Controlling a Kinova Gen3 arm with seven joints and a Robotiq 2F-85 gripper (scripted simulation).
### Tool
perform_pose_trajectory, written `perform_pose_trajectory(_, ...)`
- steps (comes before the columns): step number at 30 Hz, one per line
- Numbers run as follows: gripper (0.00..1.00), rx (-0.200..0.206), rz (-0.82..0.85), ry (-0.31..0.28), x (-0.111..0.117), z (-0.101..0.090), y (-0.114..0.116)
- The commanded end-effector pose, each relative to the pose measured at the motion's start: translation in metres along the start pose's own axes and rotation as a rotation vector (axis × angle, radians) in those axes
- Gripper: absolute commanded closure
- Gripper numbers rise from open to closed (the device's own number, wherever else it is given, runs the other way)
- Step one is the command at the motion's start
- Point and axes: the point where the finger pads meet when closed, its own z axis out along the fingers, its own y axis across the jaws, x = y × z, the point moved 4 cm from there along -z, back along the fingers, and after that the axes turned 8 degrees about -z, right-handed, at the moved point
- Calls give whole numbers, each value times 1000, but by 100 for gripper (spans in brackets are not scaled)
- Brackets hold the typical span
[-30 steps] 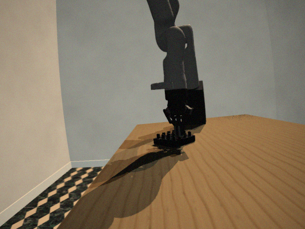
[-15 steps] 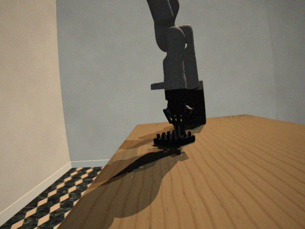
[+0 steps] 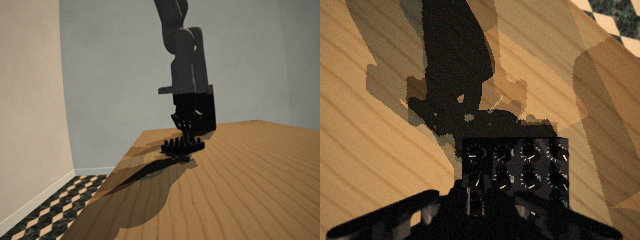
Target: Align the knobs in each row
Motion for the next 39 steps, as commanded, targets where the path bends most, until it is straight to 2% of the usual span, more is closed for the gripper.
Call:
perform_pose_trajectory(1,92,0,-26,5,2,0,-1)
perform_pose_trajectory(16,92,0,-128,5,2,0,-1)
perform_pose_trajectory(29,92,0,-275,5,2,0,-1)
perform_pose_trajectory(39,92,0,-449,6,2,0,-1)
